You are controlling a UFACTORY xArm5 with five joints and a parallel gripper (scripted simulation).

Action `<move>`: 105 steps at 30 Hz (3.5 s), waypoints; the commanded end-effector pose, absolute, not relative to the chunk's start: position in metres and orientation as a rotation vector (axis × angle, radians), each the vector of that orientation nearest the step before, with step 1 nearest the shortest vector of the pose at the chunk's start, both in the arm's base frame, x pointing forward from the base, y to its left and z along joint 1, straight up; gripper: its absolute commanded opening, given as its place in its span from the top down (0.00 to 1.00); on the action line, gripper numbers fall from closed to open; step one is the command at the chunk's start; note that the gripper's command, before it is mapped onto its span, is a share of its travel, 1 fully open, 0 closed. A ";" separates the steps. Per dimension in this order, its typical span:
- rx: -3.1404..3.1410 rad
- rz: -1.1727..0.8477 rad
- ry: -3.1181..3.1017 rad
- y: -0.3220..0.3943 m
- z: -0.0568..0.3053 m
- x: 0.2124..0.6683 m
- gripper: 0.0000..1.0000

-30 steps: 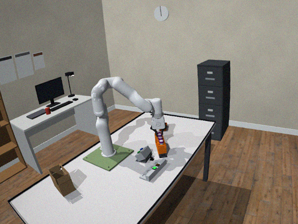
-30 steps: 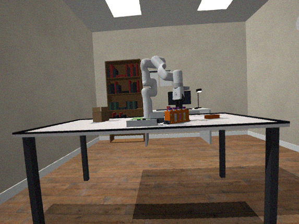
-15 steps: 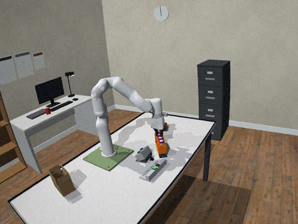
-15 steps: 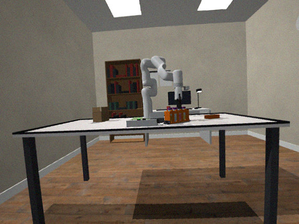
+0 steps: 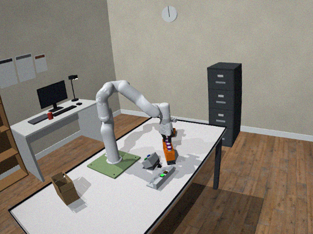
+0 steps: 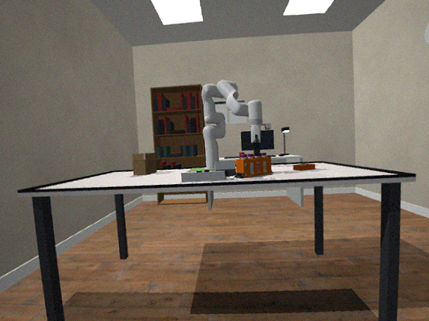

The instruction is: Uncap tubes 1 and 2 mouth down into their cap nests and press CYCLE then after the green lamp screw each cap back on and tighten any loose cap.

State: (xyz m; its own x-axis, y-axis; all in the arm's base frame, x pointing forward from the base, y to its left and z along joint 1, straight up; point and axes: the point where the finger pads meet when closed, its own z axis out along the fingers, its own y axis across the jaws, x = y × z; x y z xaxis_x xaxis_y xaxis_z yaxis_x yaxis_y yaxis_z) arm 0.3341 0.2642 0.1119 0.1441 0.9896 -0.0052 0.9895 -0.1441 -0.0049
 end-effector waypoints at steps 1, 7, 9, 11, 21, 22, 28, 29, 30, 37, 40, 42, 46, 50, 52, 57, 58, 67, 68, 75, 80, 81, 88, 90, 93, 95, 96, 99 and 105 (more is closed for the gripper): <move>-2.382 0.003 -2.057 0.265 0.114 0.335 0.54; -2.055 0.004 -2.384 0.265 0.115 0.335 0.54; -1.999 0.004 -2.430 0.265 0.115 0.335 0.54; -1.917 0.004 -2.496 0.265 0.115 0.335 0.54; -1.465 0.006 -2.784 0.265 0.115 0.335 0.54; -1.416 0.006 -2.809 0.265 0.115 0.335 0.54; -1.110 0.007 -2.943 0.265 0.115 0.335 0.54; -1.058 0.007 -2.962 0.265 0.115 0.335 0.54; -1.005 0.007 -2.980 0.265 0.115 0.335 0.54; -0.648 0.008 -3.077 0.265 0.115 0.335 0.54; -0.488 0.008 -3.107 0.265 0.115 0.335 0.54; -0.377 0.008 -3.122 0.265 0.115 0.335 0.54; -0.362 0.008 -3.124 0.265 0.115 0.335 0.54; -0.362 0.008 -3.124 0.265 0.115 0.335 0.54; -0.362 0.008 -3.124 0.265 0.115 0.335 0.54; -0.362 0.008 -3.124 0.265 0.115 0.335 1.00; -0.362 0.008 -3.124 0.265 0.115 0.335 1.00; -0.362 0.008 -3.124 0.265 0.115 0.335 1.00; -0.362 0.008 -3.124 0.265 0.115 0.335 1.00; -0.894 0.007 -3.016 0.265 0.115 0.335 1.00; -1.137 0.006 -2.933 0.265 0.115 0.335 1.00; -1.189 0.006 -2.912 0.265 0.115 0.335 1.00; -1.520 0.005 -2.755 0.265 0.114 0.335 1.00; -1.610 0.005 -2.703 0.265 0.114 0.335 1.00; -1.751 0.005 -2.614 0.265 0.114 0.335 1.00; -1.842 0.004 -2.551 0.265 0.114 0.335 1.00; -1.887 0.004 -2.518 0.265 0.114 0.335 1.00; -2.018 0.004 -2.414 0.265 0.114 0.335 1.00; -2.247 0.003 -2.204 0.265 0.114 0.335 1.00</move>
State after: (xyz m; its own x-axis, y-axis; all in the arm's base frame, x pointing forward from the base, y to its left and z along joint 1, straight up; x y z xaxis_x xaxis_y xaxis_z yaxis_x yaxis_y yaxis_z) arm 0.3345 0.2646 0.1130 -0.2257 0.9742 -0.0019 0.9742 0.2257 -0.0040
